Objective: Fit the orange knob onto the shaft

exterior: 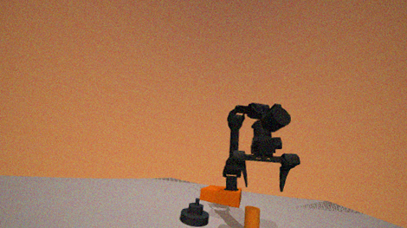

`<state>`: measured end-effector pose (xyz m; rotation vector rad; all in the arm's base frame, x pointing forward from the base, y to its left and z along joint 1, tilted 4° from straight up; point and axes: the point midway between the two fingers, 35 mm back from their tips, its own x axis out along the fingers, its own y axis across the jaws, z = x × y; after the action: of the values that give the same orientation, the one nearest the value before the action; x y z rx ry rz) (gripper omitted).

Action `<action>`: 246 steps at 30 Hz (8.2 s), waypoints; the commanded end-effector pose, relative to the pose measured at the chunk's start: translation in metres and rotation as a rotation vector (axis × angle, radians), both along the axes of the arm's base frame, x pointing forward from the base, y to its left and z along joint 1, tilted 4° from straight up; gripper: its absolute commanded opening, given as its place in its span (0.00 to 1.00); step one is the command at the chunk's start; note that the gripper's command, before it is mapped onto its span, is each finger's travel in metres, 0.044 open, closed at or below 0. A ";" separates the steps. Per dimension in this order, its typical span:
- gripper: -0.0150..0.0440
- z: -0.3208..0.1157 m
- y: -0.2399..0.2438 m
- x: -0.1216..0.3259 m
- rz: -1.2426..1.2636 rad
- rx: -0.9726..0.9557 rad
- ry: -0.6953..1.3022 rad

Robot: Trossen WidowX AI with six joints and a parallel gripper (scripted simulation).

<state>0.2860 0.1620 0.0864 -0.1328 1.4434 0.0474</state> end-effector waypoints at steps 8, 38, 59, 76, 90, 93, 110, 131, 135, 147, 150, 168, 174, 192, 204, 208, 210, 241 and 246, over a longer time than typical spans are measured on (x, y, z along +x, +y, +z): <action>1.00 0.005 -0.030 -0.007 0.011 -0.010 0.104; 1.00 -0.064 -0.033 -0.004 0.011 -0.010 0.104; 1.00 -0.097 -0.035 -0.005 0.011 -0.010 0.104; 0.58 -0.104 -0.036 -0.006 0.011 -0.010 0.104; 0.25 -0.075 -0.032 0.003 0.044 -0.007 0.070; 0.25 -0.061 -0.030 0.004 0.040 -0.007 0.074; 0.25 0.036 -0.027 -0.009 0.011 -0.010 0.104; 0.25 0.021 -0.078 0.012 -0.025 -0.023 0.109; 0.25 0.018 -0.089 0.015 -0.034 -0.026 0.111; 0.25 0.008 -0.125 0.024 -0.033 -0.028 0.112; 0.25 0.006 -0.134 0.026 -0.027 -0.026 0.111; 0.25 -0.007 -0.188 0.032 0.010 -0.022 0.101; 0.25 -0.015 -0.190 0.033 0.010 -0.022 0.101; 0.25 -0.028 -0.190 0.035 0.006 -0.022 0.100; 0.25 -0.032 -0.190 0.034 0.006 -0.022 0.101; 0.25 -0.032 -0.190 0.034 0.006 -0.022 0.101; 0.25 -0.031 -0.190 0.033 0.006 -0.022 0.101; 0.25 -0.031 -0.190 0.034 0.214 -0.038 0.112; 0.25 -0.032 -0.190 0.032 0.214 -0.038 0.113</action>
<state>0.3184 -0.0286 0.0541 -0.3177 1.5416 0.2005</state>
